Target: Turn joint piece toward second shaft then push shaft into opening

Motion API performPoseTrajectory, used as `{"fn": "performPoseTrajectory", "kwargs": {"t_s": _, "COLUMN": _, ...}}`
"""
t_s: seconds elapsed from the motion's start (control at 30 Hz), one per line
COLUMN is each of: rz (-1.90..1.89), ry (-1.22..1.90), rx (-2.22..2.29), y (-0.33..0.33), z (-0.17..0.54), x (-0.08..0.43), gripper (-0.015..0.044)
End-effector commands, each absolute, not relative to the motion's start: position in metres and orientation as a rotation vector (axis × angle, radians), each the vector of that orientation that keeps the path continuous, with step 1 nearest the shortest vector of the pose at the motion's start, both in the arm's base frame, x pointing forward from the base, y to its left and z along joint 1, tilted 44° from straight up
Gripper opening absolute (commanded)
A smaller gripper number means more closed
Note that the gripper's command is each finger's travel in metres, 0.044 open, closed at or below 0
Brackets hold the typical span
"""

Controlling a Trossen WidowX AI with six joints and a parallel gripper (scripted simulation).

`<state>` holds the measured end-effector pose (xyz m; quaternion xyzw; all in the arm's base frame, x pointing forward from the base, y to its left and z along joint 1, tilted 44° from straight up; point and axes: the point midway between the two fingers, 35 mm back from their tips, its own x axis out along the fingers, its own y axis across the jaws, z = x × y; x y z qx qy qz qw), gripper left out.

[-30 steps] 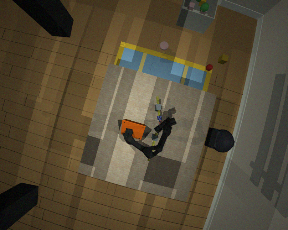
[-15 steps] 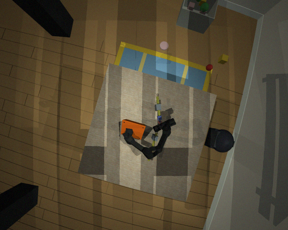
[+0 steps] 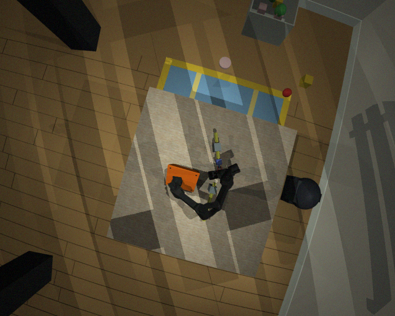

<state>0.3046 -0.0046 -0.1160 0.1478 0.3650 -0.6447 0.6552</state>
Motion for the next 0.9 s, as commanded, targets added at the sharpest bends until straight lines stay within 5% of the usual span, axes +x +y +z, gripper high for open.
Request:
{"fn": "performPoseTrajectory", "kwargs": {"t_s": 0.0, "rz": -1.498, "ry": 0.792, "rx": 0.399, "y": -0.006, "z": -0.116, "x": 0.301, "gripper": 0.0}}
{"fn": "performPoseTrajectory", "kwargs": {"t_s": 0.87, "rz": -1.656, "ry": 0.569, "rx": 0.735, "y": -0.007, "z": -0.117, "x": 0.282, "gripper": 0.0}}
